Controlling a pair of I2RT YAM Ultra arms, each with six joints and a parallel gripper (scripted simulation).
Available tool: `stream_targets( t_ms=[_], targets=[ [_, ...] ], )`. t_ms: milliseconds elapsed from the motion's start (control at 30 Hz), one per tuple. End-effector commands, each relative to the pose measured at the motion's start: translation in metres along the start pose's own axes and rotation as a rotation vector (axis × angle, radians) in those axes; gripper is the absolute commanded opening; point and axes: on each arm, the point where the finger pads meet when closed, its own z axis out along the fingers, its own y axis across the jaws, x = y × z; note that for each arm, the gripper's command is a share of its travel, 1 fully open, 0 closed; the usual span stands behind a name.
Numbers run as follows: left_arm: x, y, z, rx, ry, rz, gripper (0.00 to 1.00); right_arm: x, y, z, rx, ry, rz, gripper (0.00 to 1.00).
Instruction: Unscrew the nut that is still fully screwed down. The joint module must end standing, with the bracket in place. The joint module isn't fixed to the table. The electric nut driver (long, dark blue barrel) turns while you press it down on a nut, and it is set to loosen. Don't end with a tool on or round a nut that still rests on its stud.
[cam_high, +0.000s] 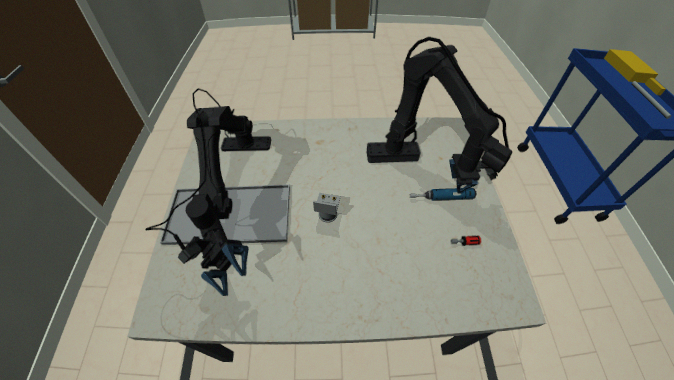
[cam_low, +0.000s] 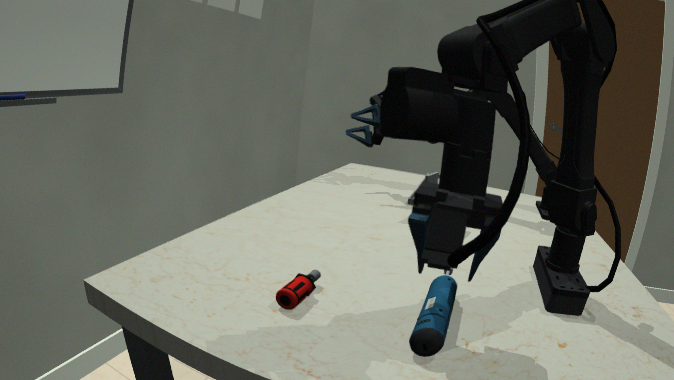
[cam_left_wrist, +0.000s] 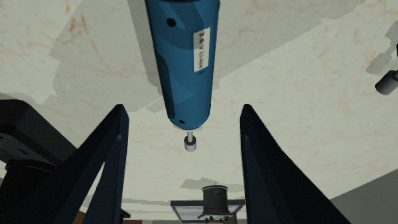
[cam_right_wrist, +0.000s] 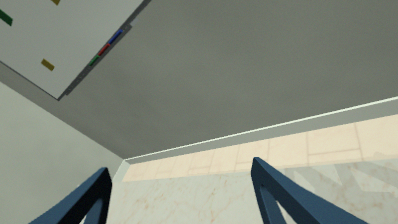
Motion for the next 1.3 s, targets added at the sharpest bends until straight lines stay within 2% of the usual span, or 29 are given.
stream_targets(
  t_ms=[0,100,167,200,267,400,433,467,633,700,767,833,967,1000,1033,1267],
  targets=[
    [-0.002,-0.001,-0.004,0.002,-0.017,-0.005,0.65,0.006,0.028,0.006,0.032,-0.004,-0.015,0.86],
    [-0.002,-0.001,-0.004,0.002,-0.017,-0.005,0.65,0.005,0.051,0.014,0.036,-0.022,-0.023,0.86],
    [-0.002,-0.001,-0.004,0.002,-0.017,-0.005,0.65,0.026,0.051,0.013,0.074,0.007,-0.008,0.86],
    [-0.002,-0.001,-0.004,0.002,-0.017,-0.005,0.65,0.027,0.057,0.016,0.079,0.005,-0.008,0.86],
    [-0.002,-0.001,-0.004,0.002,-0.017,-0.005,0.65,0.019,0.071,0.021,0.068,-0.016,-0.015,0.86],
    [-0.002,-0.001,-0.004,0.002,-0.017,-0.005,0.65,0.011,0.061,0.018,0.083,-0.029,-0.015,0.86],
    [-0.002,-0.001,-0.004,0.002,-0.017,-0.005,0.65,0.031,0.054,0.012,0.118,0.006,-0.004,0.86],
    [-0.002,-0.001,-0.004,0.002,-0.017,-0.005,0.65,0.044,0.068,0.015,0.112,0.022,-0.007,0.86],
    [-0.002,-0.001,-0.004,0.002,-0.017,-0.005,0.65,0.065,0.089,0.014,0.158,0.039,-0.015,0.86],
    [-0.002,-0.001,-0.004,0.002,-0.017,-0.005,0.65,0.063,0.106,0.018,0.159,0.024,-0.022,0.86],
    [-0.002,-0.001,-0.004,0.002,-0.017,-0.005,0.65,0.081,0.108,0.014,0.192,0.049,-0.022,0.86],
    [-0.002,-0.001,-0.004,0.002,-0.017,-0.005,0.65,0.073,0.122,0.018,0.180,0.028,-0.026,0.86],
    [-0.002,-0.001,-0.004,0.002,-0.017,-0.005,0.65,0.064,0.112,0.017,0.195,0.014,-0.024,0.86],
    [-0.002,-0.001,-0.004,0.002,-0.017,-0.005,0.65,0.085,0.108,0.010,0.223,0.050,-0.026,0.86],
    [-0.002,-0.001,-0.004,0.002,-0.017,-0.005,0.65,0.095,0.119,0.009,0.221,0.062,-0.033,0.86],
    [-0.002,-0.001,-0.004,0.002,-0.017,-0.005,0.65,0.115,0.153,0.000,0.270,0.068,-0.066,0.86]
  ],
)
